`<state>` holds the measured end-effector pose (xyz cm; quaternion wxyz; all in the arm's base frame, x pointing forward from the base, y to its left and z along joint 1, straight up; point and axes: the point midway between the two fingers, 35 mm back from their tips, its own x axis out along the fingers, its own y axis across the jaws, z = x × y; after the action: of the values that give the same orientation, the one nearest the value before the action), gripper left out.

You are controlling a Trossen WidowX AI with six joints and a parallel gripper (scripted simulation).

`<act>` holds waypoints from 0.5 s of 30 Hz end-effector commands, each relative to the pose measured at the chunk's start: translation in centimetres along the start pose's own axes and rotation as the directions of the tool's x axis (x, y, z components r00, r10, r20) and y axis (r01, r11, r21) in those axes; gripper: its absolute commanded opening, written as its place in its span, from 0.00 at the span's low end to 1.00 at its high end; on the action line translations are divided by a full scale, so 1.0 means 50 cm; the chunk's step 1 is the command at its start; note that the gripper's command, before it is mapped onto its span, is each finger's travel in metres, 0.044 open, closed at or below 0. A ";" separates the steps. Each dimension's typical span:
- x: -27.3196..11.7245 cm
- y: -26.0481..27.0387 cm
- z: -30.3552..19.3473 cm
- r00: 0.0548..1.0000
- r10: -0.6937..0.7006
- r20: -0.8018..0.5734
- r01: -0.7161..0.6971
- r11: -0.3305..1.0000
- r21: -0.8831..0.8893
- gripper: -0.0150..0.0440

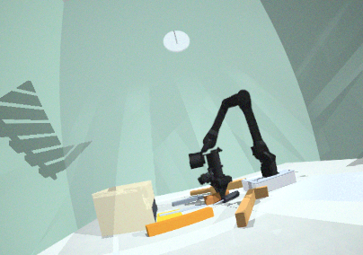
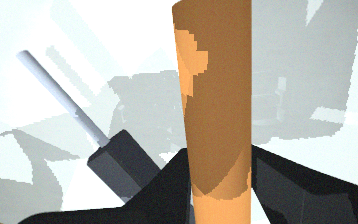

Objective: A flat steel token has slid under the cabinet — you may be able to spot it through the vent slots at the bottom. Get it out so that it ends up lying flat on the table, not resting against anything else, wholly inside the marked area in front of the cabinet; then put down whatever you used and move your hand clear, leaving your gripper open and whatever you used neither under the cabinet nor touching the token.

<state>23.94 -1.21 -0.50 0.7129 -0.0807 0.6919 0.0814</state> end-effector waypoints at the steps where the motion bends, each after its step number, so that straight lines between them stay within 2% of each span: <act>1: 0.001 0.000 -0.013 1.000 0.000 -0.005 0.000 1.000 -0.002 0.25; 15: -0.001 -0.012 -0.014 1.000 0.000 -0.002 0.000 1.000 -0.021 0.25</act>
<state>23.35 -1.75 -0.52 0.7120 -0.0852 0.6917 0.0856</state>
